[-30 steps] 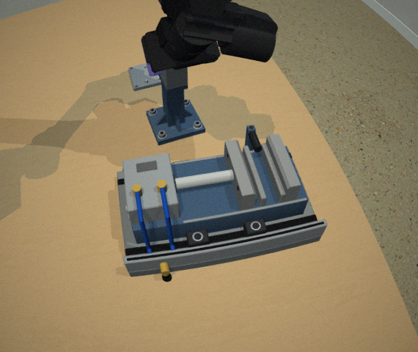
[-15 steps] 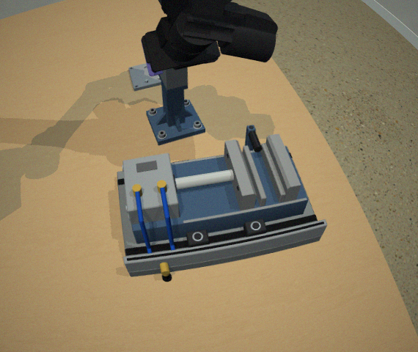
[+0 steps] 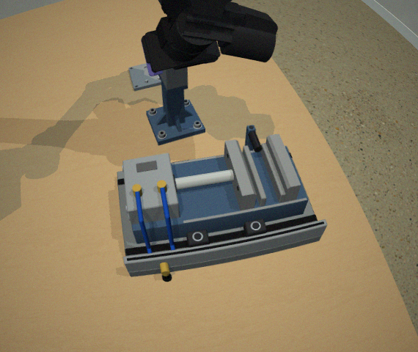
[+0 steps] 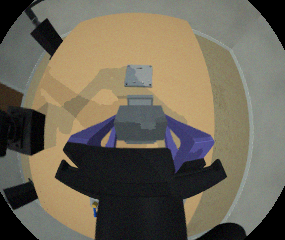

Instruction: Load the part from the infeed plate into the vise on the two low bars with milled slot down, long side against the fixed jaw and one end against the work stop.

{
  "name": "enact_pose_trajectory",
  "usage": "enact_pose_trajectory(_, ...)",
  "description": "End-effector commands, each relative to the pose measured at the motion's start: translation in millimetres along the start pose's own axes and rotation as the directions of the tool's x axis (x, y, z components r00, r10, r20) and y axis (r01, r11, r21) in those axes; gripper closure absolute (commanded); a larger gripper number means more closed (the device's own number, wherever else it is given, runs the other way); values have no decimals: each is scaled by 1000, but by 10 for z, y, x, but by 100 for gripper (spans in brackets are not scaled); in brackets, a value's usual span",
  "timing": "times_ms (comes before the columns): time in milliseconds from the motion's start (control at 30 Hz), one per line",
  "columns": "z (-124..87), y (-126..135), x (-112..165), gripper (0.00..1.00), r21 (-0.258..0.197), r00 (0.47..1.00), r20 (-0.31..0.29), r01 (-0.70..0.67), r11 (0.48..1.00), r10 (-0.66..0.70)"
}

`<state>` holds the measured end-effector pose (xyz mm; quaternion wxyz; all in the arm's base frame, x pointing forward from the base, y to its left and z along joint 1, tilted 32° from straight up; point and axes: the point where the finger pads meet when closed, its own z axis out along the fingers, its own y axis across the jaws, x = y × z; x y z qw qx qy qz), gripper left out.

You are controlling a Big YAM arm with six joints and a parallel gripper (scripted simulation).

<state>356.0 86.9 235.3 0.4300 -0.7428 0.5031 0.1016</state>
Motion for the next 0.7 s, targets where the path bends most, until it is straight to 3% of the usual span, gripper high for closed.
enact_pose_trajectory(0,63,-15,20,100,-7,1000,5,-4,1000,4)
enact_pose_trajectory(133,63,-15,20,100,-7,1000,5,-4,1000,4)
enact_pose_trajectory(167,63,-15,20,19,-7,1000,5,-4,1000,4)
enact_pose_trajectory(667,63,-14,19,19,-7,1000,5,-1,1000,1)
